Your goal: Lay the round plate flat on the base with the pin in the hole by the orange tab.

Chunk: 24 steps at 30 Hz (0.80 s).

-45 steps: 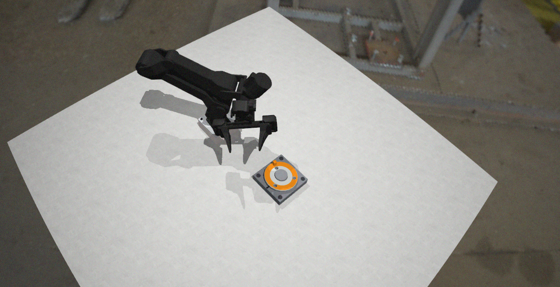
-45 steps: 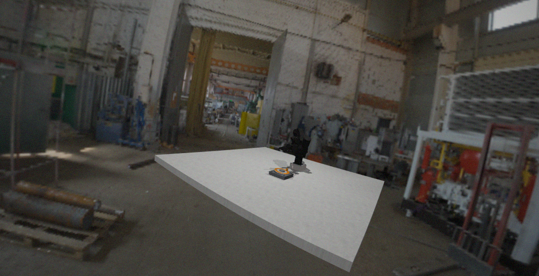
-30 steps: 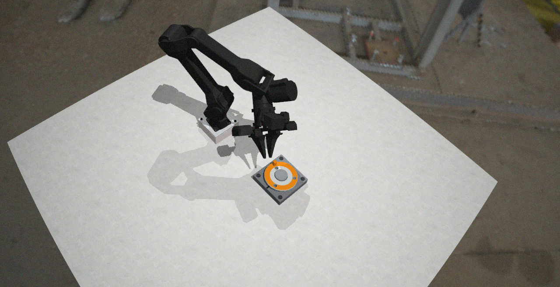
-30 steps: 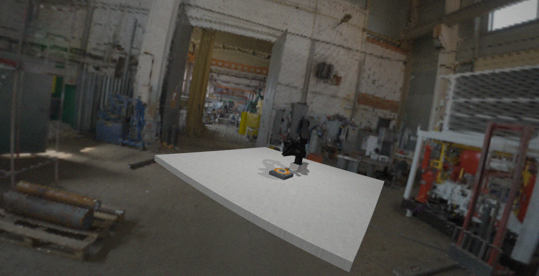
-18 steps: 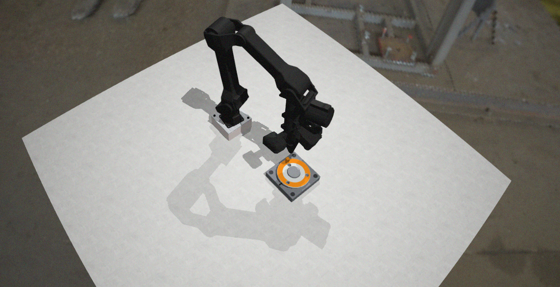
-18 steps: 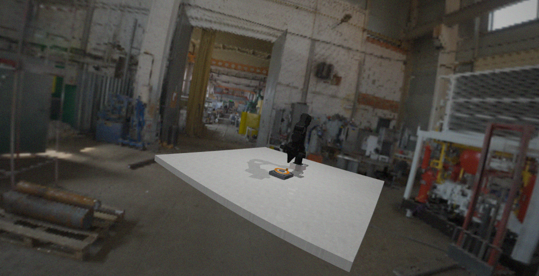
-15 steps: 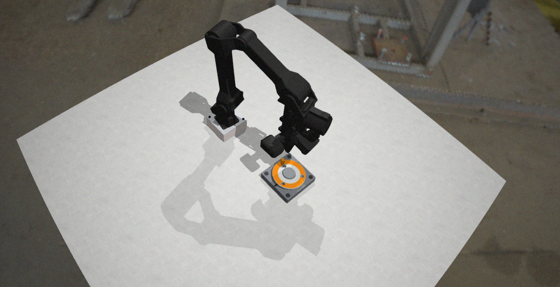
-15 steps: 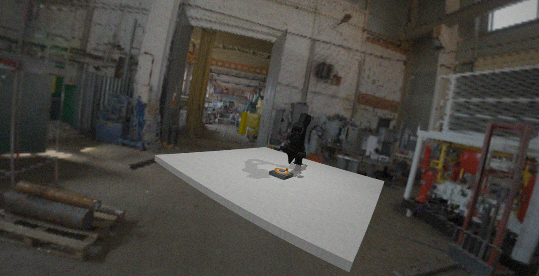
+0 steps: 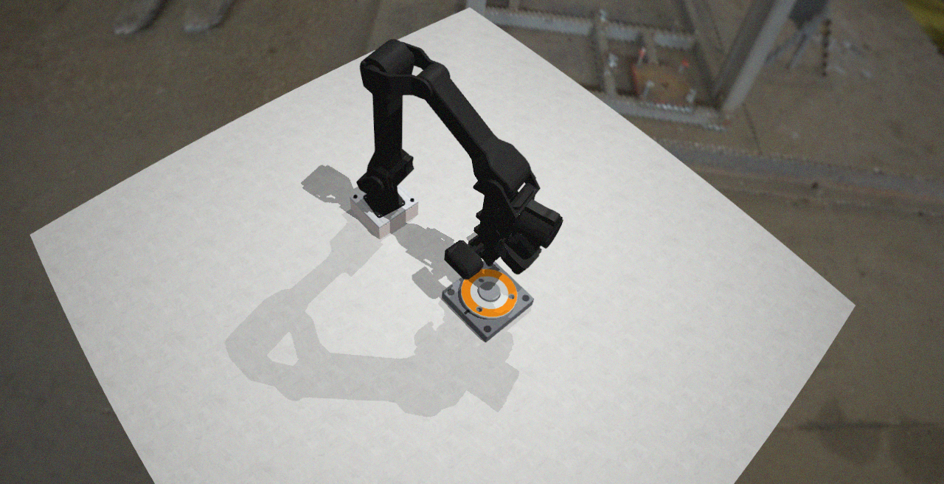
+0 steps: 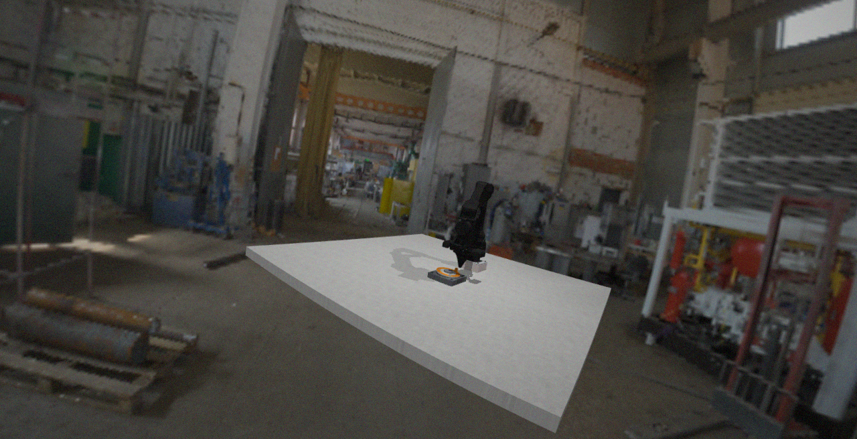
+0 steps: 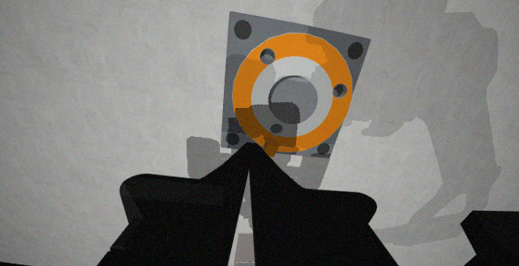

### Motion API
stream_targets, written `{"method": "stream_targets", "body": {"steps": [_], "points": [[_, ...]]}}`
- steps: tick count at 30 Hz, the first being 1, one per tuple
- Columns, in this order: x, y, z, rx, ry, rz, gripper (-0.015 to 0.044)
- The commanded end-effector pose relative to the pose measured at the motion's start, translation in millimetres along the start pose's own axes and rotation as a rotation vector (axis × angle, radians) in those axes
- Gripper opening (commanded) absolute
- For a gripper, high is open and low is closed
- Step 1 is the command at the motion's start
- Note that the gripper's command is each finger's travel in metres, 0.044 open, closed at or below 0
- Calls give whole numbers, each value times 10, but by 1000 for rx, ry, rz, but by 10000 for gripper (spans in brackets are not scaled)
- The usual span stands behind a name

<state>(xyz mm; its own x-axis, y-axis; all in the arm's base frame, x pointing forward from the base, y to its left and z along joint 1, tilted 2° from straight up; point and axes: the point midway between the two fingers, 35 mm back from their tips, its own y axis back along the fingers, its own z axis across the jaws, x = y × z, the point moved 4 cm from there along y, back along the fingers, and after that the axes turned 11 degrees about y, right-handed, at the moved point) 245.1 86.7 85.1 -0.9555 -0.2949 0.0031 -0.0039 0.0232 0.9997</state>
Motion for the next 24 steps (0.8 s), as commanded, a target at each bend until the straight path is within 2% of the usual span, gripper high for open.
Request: {"method": "stream_targets", "body": {"steps": [1, 24], "points": [[30, -152, 2, -4, 6, 8, 0], [179, -175, -205, -2, 6, 9, 0]]}}
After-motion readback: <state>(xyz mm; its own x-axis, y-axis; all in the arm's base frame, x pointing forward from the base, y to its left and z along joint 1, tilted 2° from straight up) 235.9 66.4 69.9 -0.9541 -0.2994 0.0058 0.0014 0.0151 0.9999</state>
